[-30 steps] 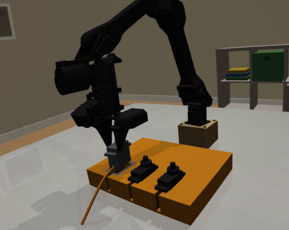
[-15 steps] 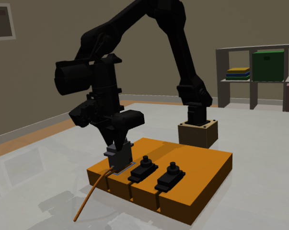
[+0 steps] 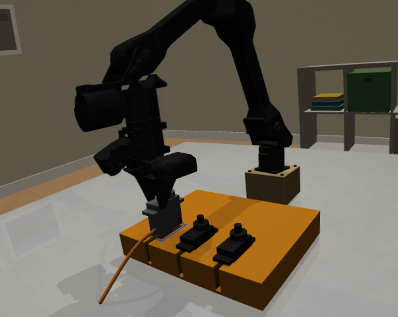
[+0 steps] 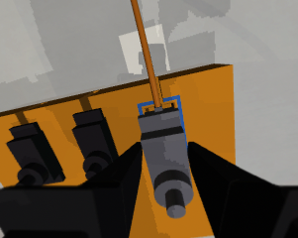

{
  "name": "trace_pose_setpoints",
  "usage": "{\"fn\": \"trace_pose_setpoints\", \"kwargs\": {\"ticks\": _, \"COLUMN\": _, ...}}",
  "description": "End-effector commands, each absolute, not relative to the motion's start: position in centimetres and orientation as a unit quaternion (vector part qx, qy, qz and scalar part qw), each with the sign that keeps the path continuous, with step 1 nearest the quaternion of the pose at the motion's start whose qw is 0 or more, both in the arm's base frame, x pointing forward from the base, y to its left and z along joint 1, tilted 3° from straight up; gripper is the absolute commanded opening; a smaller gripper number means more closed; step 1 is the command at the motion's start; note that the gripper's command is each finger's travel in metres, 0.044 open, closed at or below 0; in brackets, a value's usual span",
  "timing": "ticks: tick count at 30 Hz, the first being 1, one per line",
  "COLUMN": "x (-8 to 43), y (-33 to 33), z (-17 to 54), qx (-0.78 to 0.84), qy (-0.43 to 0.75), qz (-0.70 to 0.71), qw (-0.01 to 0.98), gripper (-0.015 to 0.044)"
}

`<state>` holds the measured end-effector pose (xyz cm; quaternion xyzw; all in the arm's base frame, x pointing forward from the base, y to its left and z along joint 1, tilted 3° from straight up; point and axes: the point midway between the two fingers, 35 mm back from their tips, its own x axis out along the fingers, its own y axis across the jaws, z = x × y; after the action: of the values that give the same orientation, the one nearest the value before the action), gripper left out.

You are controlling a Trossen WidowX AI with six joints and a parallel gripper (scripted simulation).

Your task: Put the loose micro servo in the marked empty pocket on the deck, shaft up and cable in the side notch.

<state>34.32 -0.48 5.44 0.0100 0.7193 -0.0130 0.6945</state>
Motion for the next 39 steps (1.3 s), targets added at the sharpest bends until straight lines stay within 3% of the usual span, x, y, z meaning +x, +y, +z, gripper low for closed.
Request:
{"fn": "trace_pose_setpoints", "kwargs": {"ticks": 1, "x": 34.4, "y": -0.6, "z": 5.5, "qx": 0.013, "qy": 0.718, "qz": -0.016, "qw": 0.695, "gripper": 0.0000}}
{"fn": "trace_pose_setpoints", "kwargs": {"ticks": 39, "x": 34.3, "y": -0.6, "z": 3.0, "qx": 0.013, "qy": 0.718, "qz": -0.016, "qw": 0.695, "gripper": 0.0000}}
